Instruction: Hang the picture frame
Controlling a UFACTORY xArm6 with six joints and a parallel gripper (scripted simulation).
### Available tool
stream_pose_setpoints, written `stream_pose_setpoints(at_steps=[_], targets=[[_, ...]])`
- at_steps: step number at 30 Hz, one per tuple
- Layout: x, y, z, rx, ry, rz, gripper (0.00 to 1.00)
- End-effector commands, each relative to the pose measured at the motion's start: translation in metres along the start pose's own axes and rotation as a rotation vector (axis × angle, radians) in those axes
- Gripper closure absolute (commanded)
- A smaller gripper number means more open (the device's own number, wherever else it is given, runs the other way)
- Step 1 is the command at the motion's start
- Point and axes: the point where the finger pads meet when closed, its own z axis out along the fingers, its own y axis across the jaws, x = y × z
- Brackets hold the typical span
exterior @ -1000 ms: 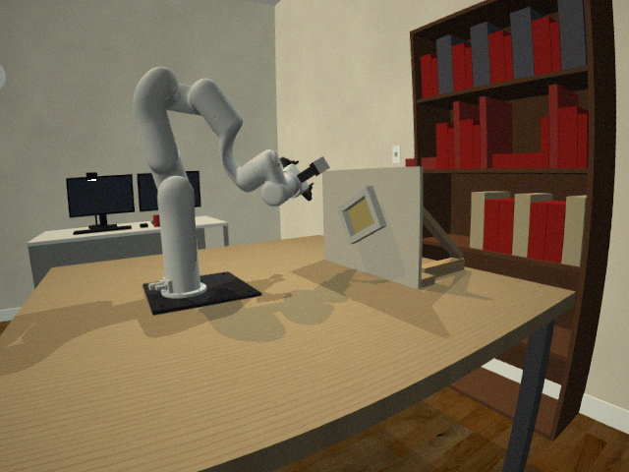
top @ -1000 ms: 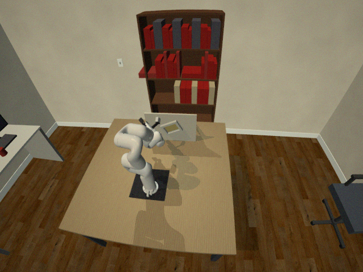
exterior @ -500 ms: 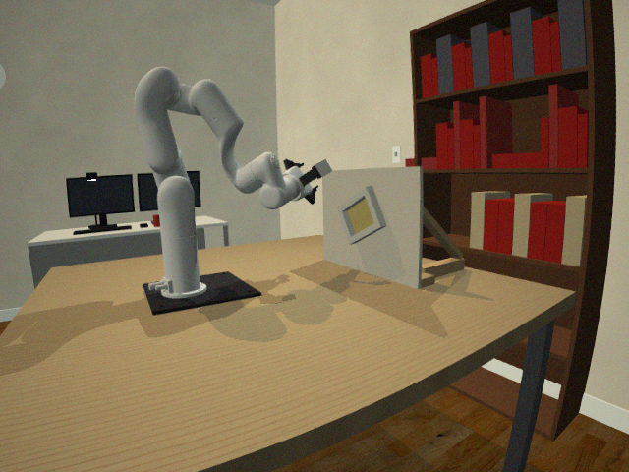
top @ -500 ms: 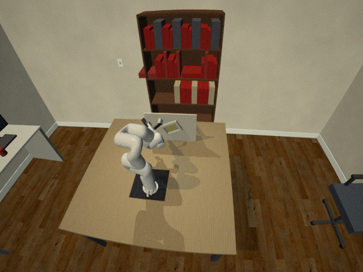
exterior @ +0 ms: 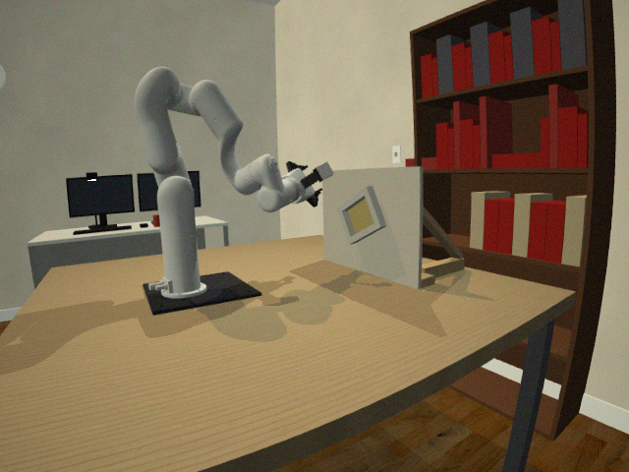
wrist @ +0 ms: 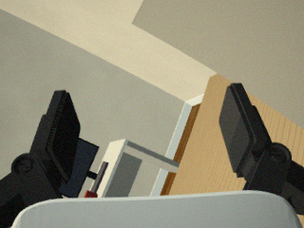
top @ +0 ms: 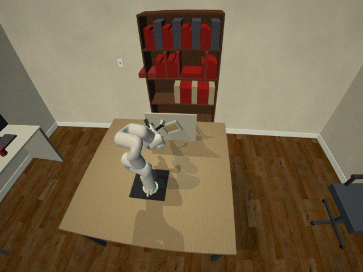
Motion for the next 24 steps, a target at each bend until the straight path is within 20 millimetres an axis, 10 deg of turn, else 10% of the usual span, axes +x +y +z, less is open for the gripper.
stream_pose_setpoints(at_steps=[1,24], targets=[[0.002,0.0,0.0,0.0,0.004,-0.002,0.0],[0.025,0.031,-0.024,-0.096,0.125,-0.007,0.0]])
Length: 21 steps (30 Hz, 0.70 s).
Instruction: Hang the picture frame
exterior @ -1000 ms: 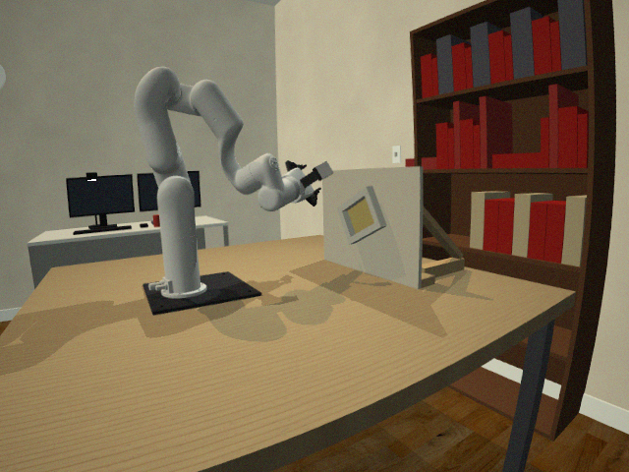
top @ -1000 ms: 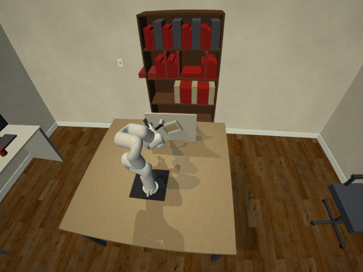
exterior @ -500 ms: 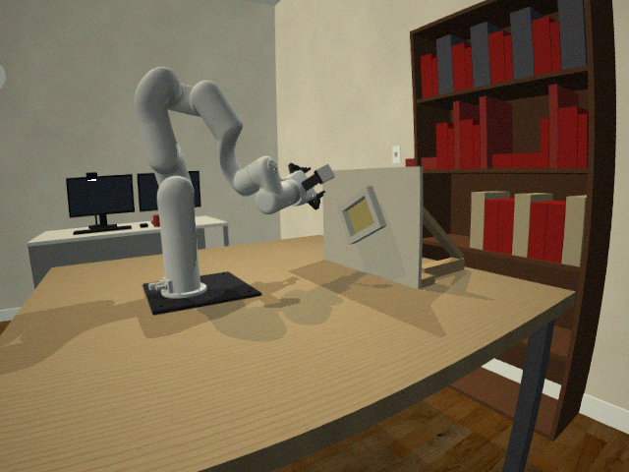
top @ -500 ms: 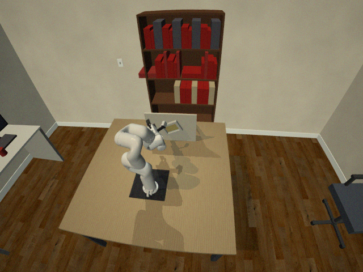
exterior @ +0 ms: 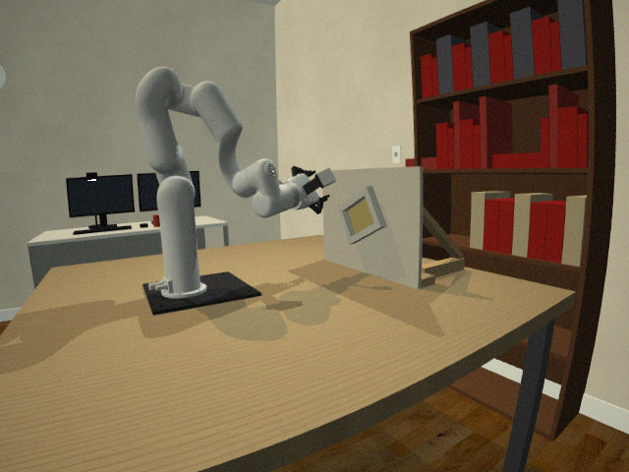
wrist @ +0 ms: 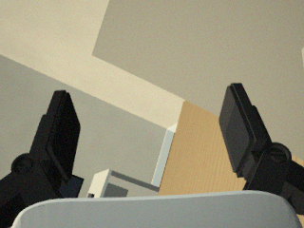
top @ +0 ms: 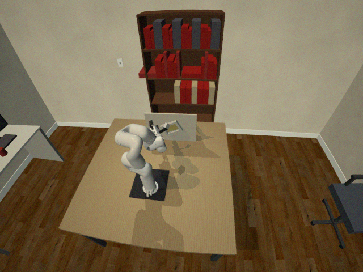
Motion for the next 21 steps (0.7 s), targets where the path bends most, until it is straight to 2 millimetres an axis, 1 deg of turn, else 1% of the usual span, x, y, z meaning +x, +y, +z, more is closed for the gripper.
stream_pose_setpoints(at_steps=[1,3,6,8,10,21], targets=[[0.001,0.0,0.0,0.001,0.003,-0.002,0.0],[0.008,0.007,-0.005,-0.023,0.033,-0.001,0.0],[0.026,0.03,-0.023,-0.093,0.119,0.002,0.0],[0.026,0.03,-0.023,-0.093,0.119,0.002,0.0],[0.032,0.037,-0.029,-0.117,0.147,0.003,0.0],[0.032,0.038,-0.03,-0.118,0.149,0.004,0.0]])
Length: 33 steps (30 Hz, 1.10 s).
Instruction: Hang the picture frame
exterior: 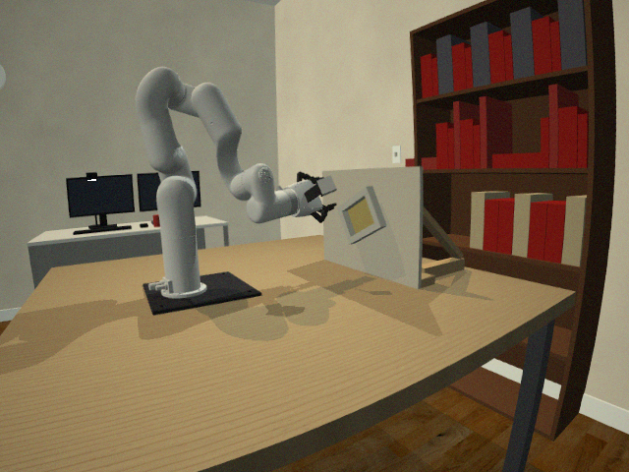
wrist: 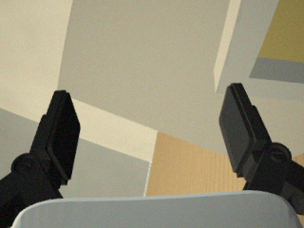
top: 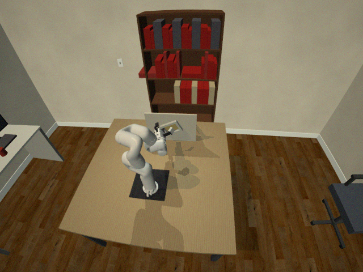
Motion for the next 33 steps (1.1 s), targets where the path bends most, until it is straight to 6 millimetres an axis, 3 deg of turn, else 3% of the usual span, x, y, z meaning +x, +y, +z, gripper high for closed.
stream_pose_setpoints(at_steps=[1,6,12,22,28,33], targets=[[0.001,0.0,0.0,0.001,0.003,-0.001,0.0],[0.003,0.001,-0.001,-0.004,0.01,-0.001,0.0],[0.022,0.023,-0.016,-0.07,0.09,0.007,0.0],[0.022,0.024,-0.016,-0.072,0.092,0.007,0.0],[0.037,0.047,-0.034,-0.148,0.168,0.002,0.0],[0.038,0.049,-0.036,-0.154,0.175,0.002,0.0]])
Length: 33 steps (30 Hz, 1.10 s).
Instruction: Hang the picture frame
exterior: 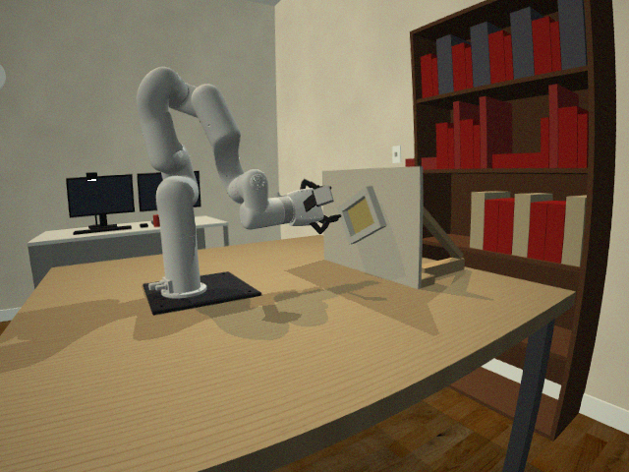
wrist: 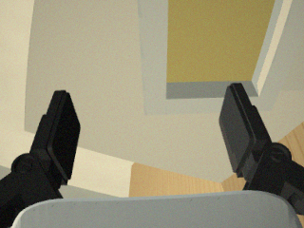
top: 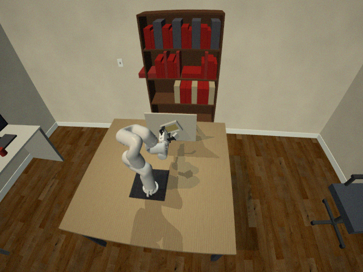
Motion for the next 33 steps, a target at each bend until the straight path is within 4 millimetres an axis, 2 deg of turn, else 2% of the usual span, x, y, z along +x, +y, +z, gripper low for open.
stream_pose_setpoints(at_steps=[1,5,6,33], targets=[[0.0051,0.0042,-0.0016,-0.013,0.019,-0.003,0.0],[0.0051,0.0042,-0.0016,-0.013,0.019,-0.003,0.0],[0.0051,0.0042,-0.0016,-0.013,0.019,-0.003,0.5],[0.0051,0.0042,-0.0016,-0.013,0.019,-0.003,0.5]])
